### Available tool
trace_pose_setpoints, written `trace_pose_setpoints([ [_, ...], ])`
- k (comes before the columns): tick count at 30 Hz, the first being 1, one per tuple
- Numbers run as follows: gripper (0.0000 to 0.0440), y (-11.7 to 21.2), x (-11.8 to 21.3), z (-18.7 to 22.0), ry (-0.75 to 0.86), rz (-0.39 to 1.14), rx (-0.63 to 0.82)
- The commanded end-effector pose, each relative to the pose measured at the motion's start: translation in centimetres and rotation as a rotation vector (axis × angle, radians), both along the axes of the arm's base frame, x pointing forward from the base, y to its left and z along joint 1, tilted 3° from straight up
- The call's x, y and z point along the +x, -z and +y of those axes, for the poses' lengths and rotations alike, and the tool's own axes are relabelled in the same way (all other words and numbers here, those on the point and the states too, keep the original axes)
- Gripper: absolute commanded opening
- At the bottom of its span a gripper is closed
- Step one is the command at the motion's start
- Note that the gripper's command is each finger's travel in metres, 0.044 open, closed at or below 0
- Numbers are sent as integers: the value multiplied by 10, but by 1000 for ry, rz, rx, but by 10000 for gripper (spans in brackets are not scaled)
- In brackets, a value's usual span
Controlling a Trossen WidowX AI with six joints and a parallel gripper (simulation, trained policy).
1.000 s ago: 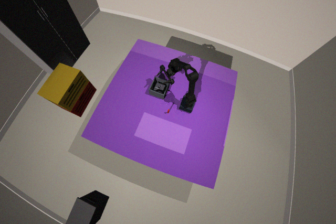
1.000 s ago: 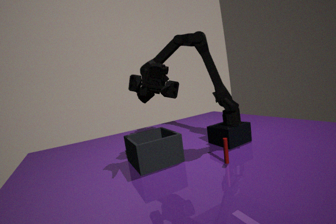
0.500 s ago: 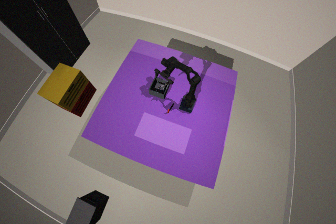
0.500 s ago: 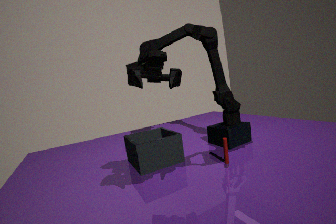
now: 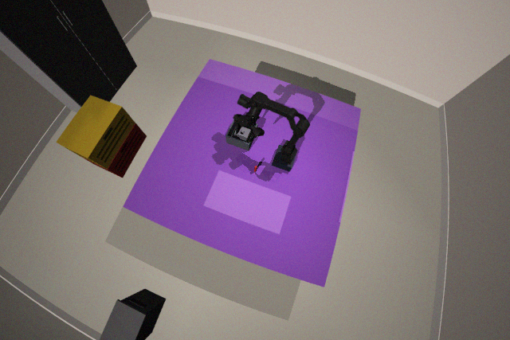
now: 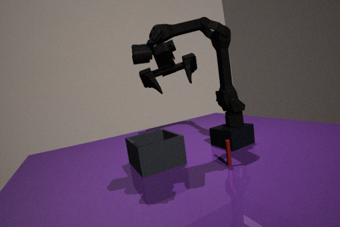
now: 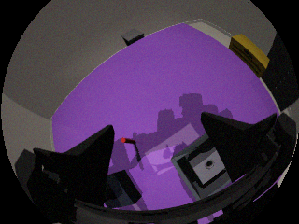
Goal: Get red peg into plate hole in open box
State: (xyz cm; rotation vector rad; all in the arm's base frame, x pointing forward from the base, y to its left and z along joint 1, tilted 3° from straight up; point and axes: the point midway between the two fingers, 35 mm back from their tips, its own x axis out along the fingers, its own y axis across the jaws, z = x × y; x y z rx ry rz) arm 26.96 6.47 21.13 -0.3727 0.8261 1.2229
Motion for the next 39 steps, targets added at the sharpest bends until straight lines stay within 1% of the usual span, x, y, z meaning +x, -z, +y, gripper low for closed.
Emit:
trace_pose_setpoints([
  [1, 440, 4, -10, 6, 41, 82, -34],
  [12, 440, 17, -43, 24, 249, 370, -167],
  [22, 440, 30, -72, 32, 481, 590, -302],
  [31, 440, 43, -95, 36, 724, 741, -429],
  [39, 440, 57, -112, 36, 965, 830, -539],
])
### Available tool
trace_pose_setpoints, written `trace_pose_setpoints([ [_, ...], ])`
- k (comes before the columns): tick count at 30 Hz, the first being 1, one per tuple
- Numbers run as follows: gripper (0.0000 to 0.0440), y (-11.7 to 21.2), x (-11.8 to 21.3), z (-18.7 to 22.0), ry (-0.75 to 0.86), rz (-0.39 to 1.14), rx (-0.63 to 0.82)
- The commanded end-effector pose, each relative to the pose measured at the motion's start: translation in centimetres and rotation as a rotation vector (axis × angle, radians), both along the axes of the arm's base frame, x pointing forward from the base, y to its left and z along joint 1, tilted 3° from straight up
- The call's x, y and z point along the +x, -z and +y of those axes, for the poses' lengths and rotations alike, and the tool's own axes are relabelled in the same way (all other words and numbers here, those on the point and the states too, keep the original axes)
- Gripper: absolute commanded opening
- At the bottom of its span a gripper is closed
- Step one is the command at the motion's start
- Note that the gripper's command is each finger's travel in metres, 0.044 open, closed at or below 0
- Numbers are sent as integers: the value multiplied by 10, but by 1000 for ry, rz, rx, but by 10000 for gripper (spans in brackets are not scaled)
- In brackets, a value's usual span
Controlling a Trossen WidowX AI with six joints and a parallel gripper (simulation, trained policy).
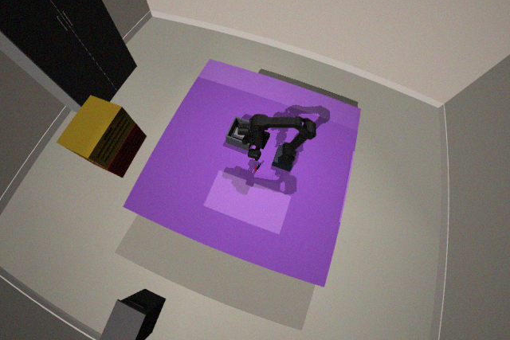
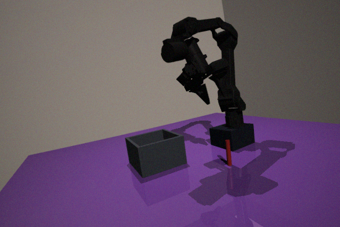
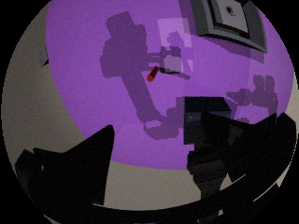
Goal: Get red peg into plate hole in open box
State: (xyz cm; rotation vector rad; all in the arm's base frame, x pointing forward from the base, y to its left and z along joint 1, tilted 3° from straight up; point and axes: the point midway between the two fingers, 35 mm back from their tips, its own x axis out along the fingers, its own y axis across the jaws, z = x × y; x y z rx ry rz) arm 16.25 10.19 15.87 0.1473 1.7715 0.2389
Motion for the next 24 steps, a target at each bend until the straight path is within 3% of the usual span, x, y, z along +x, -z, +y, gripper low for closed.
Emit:
trace_pose_setpoints([
  [1, 440, 7, -7, -1, 66, 29, -60],
  [15, 440, 50, -25, 0, 444, 69, -354],
  [24, 440, 92, -19, 8, 666, 19, -446],
])
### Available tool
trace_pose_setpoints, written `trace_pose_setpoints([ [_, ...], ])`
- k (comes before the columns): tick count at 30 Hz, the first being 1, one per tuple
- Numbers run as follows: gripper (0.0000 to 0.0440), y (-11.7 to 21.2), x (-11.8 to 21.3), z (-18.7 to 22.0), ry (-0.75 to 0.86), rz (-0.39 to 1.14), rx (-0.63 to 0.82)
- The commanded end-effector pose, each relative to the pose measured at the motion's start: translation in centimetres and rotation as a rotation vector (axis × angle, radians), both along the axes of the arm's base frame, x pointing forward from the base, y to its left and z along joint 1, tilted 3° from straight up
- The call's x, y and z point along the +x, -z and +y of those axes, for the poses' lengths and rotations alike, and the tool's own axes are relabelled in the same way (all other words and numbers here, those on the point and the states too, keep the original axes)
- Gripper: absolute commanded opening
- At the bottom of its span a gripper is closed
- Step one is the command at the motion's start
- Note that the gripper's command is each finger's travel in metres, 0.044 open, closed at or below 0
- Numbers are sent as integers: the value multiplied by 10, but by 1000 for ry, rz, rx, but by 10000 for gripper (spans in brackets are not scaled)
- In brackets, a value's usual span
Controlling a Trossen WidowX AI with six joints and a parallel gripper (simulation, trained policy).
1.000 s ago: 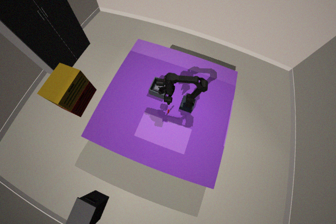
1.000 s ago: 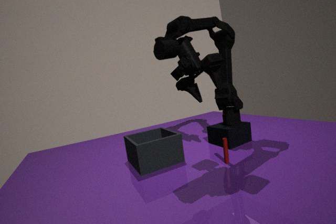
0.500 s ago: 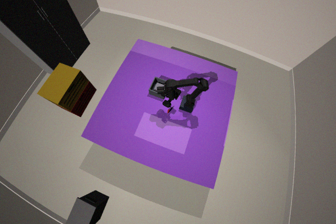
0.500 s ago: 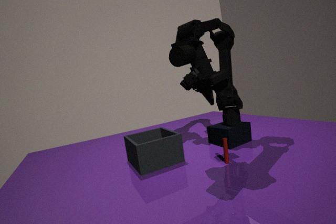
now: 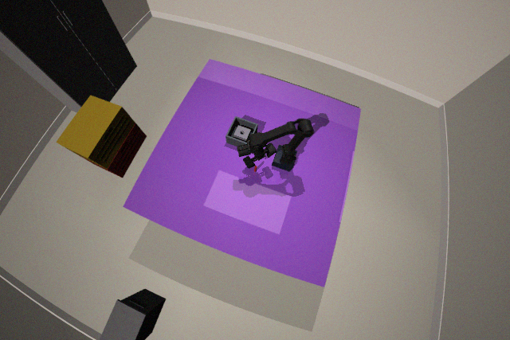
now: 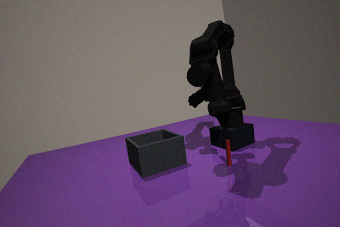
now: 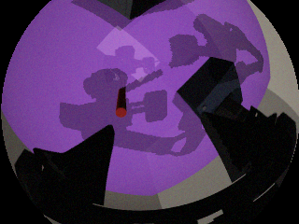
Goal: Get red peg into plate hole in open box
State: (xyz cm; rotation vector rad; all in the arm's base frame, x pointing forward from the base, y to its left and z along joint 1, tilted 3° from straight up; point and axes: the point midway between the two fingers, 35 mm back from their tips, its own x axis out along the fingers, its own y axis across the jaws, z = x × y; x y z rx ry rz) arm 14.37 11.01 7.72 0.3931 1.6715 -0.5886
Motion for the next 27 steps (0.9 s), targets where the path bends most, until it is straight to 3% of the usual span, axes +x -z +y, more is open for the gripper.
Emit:
trace_pose_setpoints([
  [1, 440, 15, 1, 1, 50, -15, -32],
  [16, 425, 81, 13, 16, 229, -163, -19],
  [20, 350, 91, 10, 16, 271, -164, -18],
  [27, 172, 98, 7, 16, 317, -134, -2],
])
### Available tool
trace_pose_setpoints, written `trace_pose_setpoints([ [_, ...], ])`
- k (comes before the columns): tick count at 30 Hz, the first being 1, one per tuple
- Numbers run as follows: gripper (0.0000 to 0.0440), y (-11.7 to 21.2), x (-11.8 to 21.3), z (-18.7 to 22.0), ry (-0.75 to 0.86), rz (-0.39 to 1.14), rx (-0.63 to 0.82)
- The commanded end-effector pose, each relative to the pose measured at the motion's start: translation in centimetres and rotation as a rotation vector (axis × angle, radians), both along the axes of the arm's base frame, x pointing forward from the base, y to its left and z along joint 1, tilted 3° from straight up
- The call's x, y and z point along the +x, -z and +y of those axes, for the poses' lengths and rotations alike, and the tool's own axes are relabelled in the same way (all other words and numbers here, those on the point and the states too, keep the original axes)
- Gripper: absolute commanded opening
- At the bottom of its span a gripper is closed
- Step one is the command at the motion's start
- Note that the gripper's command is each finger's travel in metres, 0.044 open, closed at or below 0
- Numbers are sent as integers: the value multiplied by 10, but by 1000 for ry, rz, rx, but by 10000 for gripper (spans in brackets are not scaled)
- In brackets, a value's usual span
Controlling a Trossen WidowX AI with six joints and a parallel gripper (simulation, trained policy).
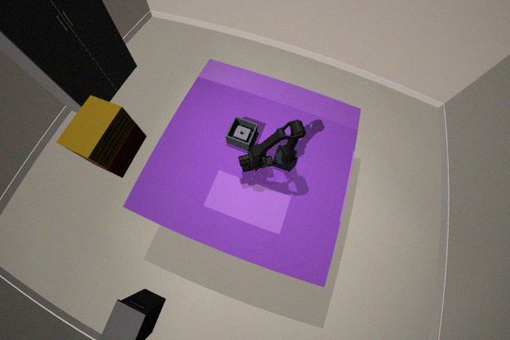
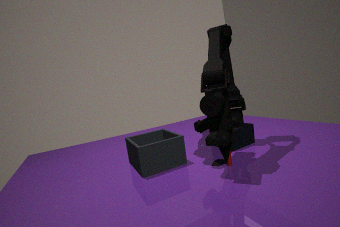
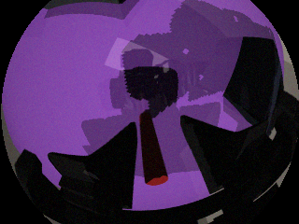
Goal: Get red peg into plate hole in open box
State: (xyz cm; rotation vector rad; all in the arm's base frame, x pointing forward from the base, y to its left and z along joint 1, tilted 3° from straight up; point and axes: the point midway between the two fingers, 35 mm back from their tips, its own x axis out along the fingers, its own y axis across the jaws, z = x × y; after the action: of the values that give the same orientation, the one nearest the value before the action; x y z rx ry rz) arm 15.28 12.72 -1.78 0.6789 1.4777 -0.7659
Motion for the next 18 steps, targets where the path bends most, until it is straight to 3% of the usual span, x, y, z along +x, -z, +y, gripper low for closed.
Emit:
trace_pose_setpoints([
  [1, 146, 2, -1, 0, 15, 18, 10],
  [5, 42, 0, 1, 1, 21, 33, 30],
  [18, 17, -40, 24, -9, -82, -100, -6],
])
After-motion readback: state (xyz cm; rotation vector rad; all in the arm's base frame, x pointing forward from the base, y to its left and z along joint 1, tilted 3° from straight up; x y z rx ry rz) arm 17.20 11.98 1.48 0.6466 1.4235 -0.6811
